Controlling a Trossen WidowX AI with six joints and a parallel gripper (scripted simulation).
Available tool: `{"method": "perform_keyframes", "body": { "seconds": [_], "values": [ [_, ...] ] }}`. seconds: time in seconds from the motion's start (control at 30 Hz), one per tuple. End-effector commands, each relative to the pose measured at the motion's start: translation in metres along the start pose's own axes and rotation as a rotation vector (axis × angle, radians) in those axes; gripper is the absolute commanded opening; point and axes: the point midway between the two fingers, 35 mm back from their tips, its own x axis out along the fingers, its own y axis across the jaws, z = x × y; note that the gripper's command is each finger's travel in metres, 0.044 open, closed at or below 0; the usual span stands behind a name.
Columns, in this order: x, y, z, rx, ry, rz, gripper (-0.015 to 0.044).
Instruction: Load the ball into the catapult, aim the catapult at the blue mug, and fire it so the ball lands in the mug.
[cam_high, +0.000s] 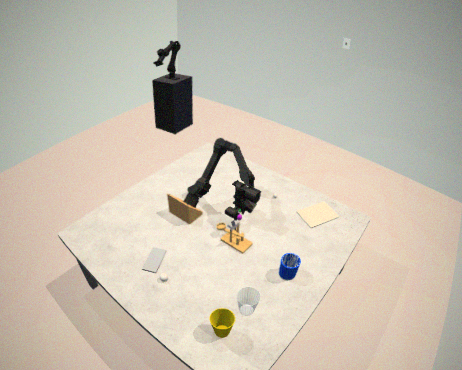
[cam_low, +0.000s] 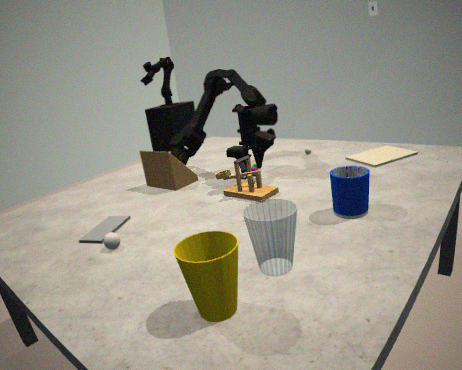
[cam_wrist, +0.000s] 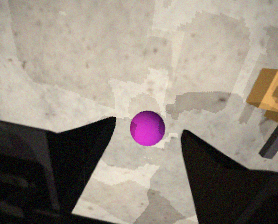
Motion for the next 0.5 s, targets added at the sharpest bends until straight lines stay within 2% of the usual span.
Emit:
{"method": "perform_keyframes", "body": {
  "seconds": [0.0, 0.07, 0.27, 0.47],
  "values": [
    [0.0074, 0.0007, -0.0016, 0.005, 0.004, 0.007, 0.0300],
    [0.0084, 0.0007, -0.0016, 0.005, 0.004, 0.008, 0.0300],
    [0.0084, 0.0007, -0.0016, 0.005, 0.004, 0.008, 0.0142],
    [0.0084, 0.0007, -0.0016, 0.005, 0.004, 0.008, 0.0103]
  ]
}}
